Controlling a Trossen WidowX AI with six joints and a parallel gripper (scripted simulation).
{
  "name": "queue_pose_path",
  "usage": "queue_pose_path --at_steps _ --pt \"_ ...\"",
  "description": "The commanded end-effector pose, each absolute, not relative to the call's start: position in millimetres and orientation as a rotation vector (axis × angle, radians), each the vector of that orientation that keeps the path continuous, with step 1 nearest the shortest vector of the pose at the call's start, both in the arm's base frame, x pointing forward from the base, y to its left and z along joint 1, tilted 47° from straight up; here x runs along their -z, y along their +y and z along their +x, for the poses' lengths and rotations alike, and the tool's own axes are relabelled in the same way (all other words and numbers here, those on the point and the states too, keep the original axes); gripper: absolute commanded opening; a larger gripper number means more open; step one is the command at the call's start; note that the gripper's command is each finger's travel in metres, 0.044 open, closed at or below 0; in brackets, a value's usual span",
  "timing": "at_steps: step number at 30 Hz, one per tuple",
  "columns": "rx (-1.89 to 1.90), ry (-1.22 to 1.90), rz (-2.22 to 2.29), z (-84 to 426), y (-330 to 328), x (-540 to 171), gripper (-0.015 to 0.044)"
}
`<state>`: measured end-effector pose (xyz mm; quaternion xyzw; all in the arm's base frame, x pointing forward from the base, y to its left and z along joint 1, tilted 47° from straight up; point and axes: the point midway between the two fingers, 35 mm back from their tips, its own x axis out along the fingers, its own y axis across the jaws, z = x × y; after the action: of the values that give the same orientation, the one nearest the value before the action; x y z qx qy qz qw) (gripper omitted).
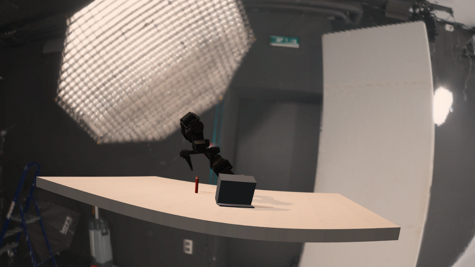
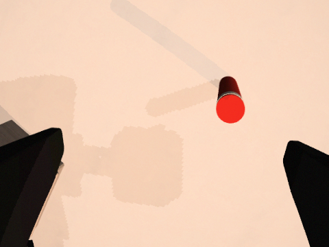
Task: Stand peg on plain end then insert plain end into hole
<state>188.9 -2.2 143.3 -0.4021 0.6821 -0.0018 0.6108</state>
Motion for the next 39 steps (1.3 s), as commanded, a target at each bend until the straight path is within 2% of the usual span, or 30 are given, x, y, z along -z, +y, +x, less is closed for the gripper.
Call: queue_pose_path --at_steps 1,39 --pt "0.094 1.596 -1.029 197.5 -1.3 -147.7 0.0440" --pt "0.144 1.602 -1.152 211.1 -29.6 -122.0 0.0440"
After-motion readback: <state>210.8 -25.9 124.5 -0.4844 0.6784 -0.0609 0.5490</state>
